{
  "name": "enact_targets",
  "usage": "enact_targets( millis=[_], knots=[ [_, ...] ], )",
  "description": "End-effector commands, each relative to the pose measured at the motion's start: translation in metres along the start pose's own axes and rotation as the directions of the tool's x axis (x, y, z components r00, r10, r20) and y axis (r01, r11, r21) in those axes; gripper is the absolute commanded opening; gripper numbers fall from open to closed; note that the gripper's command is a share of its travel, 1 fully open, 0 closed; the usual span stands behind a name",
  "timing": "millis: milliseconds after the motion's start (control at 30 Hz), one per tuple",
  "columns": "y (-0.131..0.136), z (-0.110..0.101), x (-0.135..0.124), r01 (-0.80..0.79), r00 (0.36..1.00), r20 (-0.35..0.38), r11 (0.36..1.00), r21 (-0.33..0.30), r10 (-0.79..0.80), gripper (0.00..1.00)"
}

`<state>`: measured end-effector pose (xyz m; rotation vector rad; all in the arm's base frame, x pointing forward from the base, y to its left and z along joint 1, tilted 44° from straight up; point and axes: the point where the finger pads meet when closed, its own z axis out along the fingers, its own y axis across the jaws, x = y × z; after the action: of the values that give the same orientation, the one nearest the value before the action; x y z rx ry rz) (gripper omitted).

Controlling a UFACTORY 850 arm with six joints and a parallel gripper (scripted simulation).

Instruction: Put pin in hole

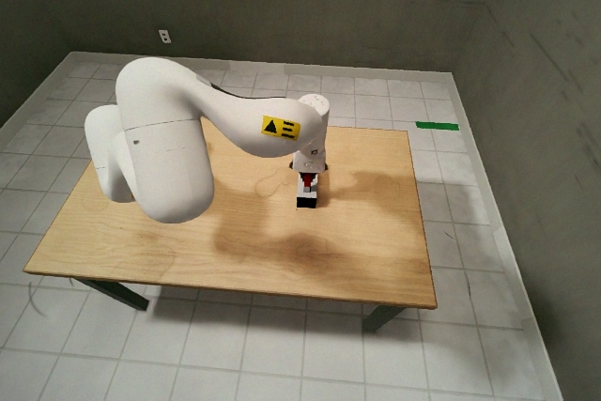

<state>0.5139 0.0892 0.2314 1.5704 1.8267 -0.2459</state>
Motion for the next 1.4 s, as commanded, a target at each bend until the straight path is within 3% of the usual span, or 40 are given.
enact_targets(
  millis=[0,33,100,200,567,600,1133,1167,1367],
  knots=[
    [0.001,-0.001,0.0,-0.001,1.0,-0.001,1.0,-0.001,0.001,0.0],
    [-0.001,-0.071,0.001,-0.001,1.0,0.0,1.0,-0.001,0.001,0.0],
    [-0.001,-0.072,0.001,-0.001,1.0,0.0,1.0,-0.001,0.001,0.0],
    [-0.001,-0.101,0.001,-0.001,1.0,0.0,1.0,-0.001,0.001,0.0],
    [-0.001,-0.101,0.001,-0.001,1.0,0.0,1.0,-0.001,0.001,0.0],
    [-0.002,-0.149,0.001,0.0,1.0,-0.001,1.0,-0.002,0.0,0.0],
    [-0.002,-0.149,0.001,0.0,1.0,-0.001,1.0,-0.002,0.0,0.0],
    [0.0,-0.148,0.063,0.0,1.0,-0.001,1.0,-0.001,0.0,0.0],
    [0.0,-0.148,0.063,0.0,1.0,-0.001,1.0,-0.001,0.0,0.0]
  ],
)
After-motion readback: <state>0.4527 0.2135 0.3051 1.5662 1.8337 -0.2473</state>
